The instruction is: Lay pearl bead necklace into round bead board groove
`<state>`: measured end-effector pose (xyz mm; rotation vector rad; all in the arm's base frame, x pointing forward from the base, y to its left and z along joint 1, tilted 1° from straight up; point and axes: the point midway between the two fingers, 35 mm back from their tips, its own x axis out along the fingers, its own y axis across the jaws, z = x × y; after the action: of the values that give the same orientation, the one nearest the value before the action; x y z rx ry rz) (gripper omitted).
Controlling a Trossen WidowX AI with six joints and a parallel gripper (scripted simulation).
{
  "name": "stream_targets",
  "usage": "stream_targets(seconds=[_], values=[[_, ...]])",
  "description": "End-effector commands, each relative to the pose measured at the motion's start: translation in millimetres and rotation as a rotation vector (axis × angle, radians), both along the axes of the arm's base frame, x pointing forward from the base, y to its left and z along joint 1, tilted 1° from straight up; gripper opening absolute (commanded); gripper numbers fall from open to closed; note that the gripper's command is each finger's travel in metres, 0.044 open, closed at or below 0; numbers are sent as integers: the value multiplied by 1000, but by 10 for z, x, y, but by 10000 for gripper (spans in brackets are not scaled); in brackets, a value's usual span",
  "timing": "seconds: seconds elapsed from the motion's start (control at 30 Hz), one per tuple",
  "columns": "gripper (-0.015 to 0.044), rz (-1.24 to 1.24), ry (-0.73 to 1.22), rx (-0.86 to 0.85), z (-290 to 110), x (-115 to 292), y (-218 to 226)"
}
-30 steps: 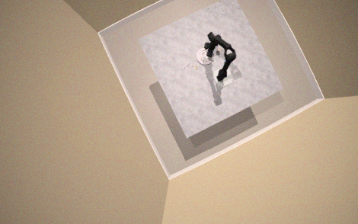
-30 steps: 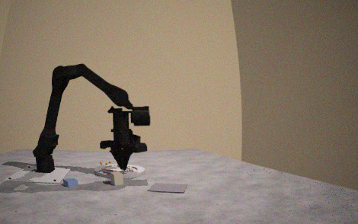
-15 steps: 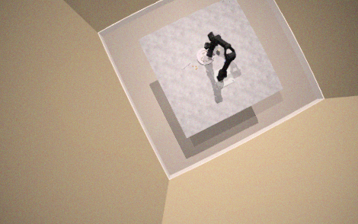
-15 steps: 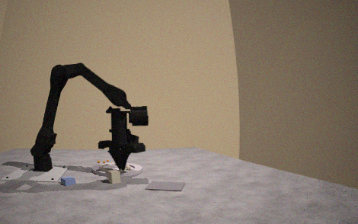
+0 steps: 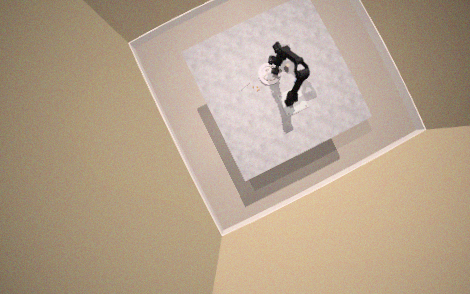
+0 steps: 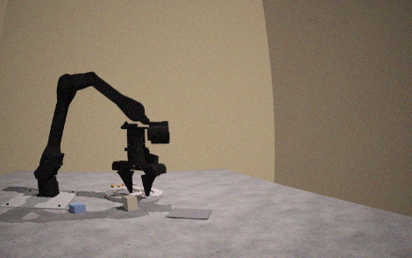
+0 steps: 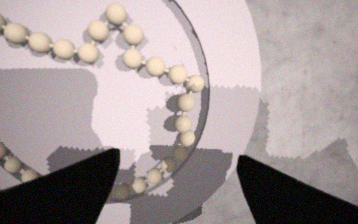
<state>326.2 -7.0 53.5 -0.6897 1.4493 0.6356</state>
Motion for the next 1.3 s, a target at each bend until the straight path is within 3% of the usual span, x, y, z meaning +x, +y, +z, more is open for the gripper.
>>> stream_targets(seconds=[0.0,0.63,0.87,1.03,1.27], values=[[440,0,0,0,5,0,0],[440,3,2,0,42,-1,1],[256,121,3,-2,351,128,164],[125,125,3,-2,348,132,170],[120,119,-8,-2,288,140,164]])
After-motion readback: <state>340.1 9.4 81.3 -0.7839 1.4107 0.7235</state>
